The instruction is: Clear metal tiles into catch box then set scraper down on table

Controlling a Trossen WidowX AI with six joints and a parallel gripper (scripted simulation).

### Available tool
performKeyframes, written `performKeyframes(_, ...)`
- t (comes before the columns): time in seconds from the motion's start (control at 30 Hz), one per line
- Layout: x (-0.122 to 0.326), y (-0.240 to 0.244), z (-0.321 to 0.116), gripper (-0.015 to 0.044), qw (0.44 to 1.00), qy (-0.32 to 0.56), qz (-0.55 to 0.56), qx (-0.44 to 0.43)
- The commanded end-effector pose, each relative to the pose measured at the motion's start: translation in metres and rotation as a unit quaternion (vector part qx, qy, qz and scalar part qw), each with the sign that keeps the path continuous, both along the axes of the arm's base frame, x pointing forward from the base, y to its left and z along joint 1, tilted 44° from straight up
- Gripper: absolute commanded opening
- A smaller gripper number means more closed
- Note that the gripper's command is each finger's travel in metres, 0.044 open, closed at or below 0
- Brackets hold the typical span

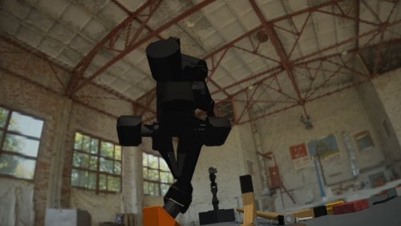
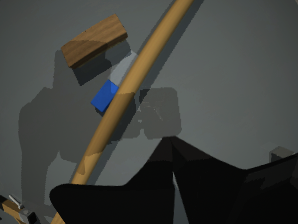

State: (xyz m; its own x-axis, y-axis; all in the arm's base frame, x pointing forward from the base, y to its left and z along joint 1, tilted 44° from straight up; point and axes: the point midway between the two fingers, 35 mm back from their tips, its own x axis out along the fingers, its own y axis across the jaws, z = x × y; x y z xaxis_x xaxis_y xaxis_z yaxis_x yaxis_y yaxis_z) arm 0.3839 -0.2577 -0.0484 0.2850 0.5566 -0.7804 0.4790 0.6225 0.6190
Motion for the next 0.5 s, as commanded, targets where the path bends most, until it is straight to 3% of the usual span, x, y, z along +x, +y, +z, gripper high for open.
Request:
performKeyframes(0.0, 0.002, 0.004, -0.003, 0.0000, 1.000, -0.001, -0.002, 0.002)
performKeyframes(0.47, 0.006, 0.021, -0.023, 0.0000, 1.000, -0.001, -0.002, 0.002)
